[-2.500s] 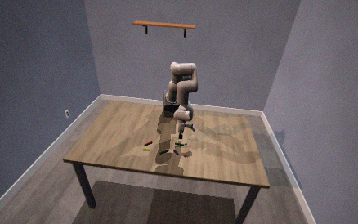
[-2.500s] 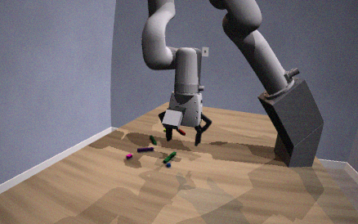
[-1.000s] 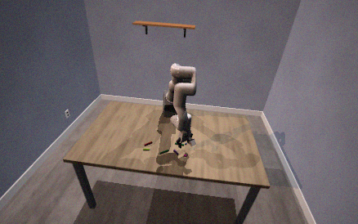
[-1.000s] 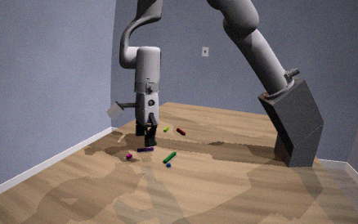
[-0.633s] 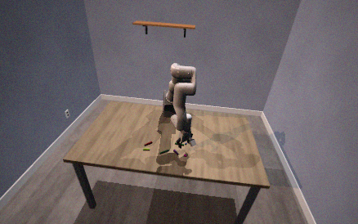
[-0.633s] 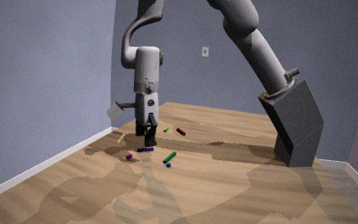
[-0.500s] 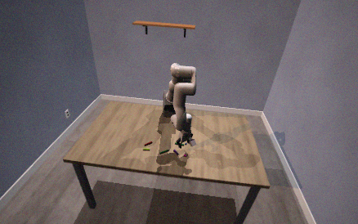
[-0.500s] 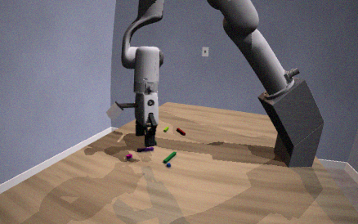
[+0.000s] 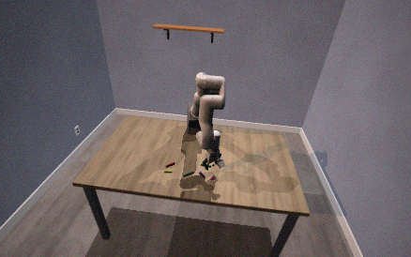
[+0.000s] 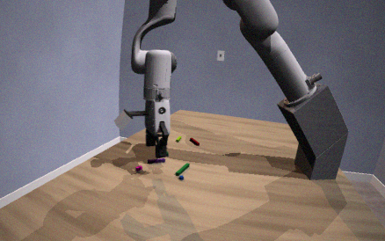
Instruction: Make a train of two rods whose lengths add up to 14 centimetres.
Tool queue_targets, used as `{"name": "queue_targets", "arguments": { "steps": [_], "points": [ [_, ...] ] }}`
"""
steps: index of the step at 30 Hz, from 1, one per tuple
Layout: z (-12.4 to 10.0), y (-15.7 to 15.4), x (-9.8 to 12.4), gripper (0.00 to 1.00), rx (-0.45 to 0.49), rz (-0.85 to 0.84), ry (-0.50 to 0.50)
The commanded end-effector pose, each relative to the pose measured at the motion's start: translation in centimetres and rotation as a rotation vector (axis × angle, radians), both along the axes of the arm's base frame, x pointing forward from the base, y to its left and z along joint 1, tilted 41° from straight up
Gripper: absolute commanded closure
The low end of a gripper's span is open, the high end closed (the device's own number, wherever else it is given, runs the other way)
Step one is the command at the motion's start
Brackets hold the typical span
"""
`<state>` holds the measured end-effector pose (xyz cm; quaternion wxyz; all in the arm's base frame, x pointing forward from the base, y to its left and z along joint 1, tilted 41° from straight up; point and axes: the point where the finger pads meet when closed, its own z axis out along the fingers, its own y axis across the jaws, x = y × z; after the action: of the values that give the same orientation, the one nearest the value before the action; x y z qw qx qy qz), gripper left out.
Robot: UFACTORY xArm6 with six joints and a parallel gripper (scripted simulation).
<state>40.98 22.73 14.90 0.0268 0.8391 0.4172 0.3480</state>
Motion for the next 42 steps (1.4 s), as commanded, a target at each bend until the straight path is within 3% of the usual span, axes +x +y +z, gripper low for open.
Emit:
{"name": "queue_targets", "arguments": {
  "steps": [1, 42],
  "points": [
    [0.10, 0.03, 0.03, 0.00, 0.001, 0.000, -0.001],
    [0.09, 0.02, 0.02, 0.00, -0.007, 0.010, -0.005]
  ]
}}
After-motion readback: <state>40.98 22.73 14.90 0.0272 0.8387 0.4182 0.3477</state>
